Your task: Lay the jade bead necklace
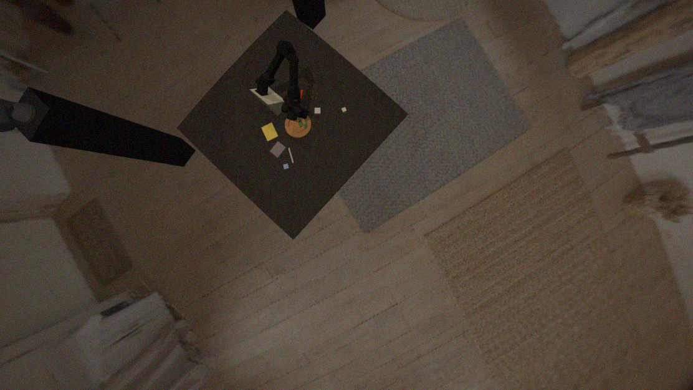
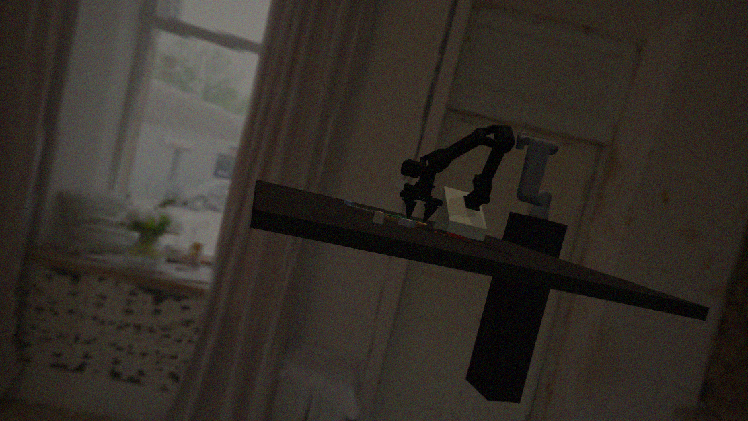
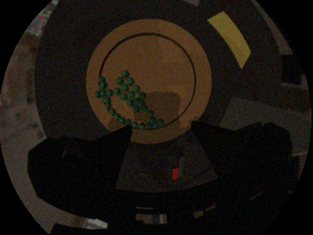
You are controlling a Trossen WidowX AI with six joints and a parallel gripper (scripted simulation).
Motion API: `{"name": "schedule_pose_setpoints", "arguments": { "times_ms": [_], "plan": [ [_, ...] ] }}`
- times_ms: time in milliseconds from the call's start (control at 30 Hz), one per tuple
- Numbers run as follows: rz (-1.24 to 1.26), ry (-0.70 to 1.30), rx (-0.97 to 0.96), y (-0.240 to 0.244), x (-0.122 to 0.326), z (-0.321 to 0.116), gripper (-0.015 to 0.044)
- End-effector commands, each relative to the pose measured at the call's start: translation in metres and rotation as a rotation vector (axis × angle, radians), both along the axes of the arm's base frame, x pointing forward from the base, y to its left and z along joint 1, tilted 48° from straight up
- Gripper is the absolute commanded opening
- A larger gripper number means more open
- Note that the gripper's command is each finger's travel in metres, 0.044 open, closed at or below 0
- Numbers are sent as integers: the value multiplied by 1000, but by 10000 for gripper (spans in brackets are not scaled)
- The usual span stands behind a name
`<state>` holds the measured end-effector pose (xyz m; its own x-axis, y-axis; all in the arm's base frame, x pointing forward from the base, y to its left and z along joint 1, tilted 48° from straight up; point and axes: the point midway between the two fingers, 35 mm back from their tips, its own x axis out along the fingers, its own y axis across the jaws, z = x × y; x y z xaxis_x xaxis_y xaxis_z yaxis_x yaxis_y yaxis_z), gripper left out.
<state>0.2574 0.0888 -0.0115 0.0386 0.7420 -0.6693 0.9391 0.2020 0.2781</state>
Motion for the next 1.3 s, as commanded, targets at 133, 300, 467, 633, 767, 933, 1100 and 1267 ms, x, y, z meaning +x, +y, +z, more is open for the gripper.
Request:
{"name": "schedule_pose_setpoints", "arguments": {
  "times_ms": [133, 300, 467, 633, 767, 933, 1100, 1267],
  "plan": [
    [4, -6, -4, -1, 1, 0, 440],
    [4, -6, -4, -1, 1, 0, 440],
    [76, -87, -11, -7, 6, 3, 361],
    [316, -351, -25, -30, 18, 13, 230],
    [349, -386, -26, -33, 20, 14, 125],
    [349, -386, -26, -32, 20, 13, 120],
    [348, -386, -26, -21, 21, 3, 120],
    [348, -401, -31, -25, 24, 9, 120]
  ]
}}
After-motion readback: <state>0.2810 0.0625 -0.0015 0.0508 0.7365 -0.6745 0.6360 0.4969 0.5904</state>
